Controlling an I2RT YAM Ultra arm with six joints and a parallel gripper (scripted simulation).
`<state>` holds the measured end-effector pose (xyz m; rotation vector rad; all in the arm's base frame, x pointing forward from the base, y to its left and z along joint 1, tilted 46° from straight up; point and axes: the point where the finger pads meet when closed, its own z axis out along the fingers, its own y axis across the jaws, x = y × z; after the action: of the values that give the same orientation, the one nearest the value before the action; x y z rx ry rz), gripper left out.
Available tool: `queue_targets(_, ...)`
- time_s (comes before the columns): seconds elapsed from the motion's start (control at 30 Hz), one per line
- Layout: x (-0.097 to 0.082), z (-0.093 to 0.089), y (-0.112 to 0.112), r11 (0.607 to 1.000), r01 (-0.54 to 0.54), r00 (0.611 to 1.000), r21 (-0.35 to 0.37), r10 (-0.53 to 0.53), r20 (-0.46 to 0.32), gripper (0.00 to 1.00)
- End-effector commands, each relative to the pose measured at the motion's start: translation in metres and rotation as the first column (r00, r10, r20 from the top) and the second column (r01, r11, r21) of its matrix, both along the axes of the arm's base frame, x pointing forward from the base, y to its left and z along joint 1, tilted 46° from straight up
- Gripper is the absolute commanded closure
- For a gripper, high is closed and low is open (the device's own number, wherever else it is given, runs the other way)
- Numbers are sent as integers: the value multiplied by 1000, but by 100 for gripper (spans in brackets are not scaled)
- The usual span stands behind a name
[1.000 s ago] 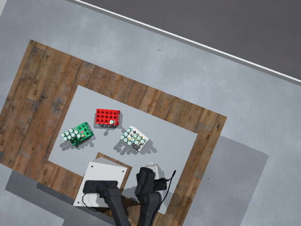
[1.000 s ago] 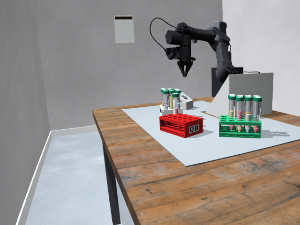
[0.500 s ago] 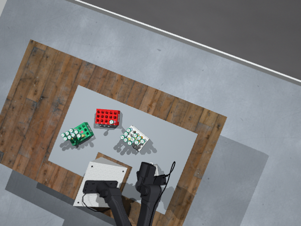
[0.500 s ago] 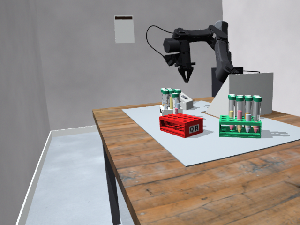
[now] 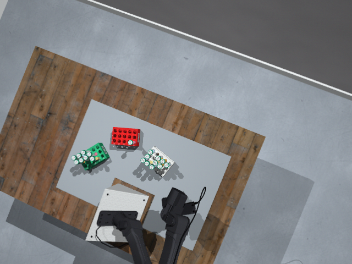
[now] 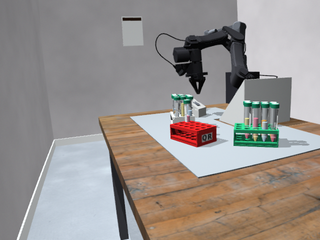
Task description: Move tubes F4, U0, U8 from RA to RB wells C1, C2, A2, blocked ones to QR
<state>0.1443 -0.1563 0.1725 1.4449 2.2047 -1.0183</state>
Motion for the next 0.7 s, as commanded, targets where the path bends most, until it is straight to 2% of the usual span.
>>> queue_targets(0.0, 7, -2, -8, 999, -31, 999, -20, 32, 39, 100)
queue_targets(0.5, 7, -21, -25, 999, -34, 999, -10, 34, 43, 100)
queue_targets(0.67, 9, -21, -25, 999, -39, 998, -10, 40, 43, 100)
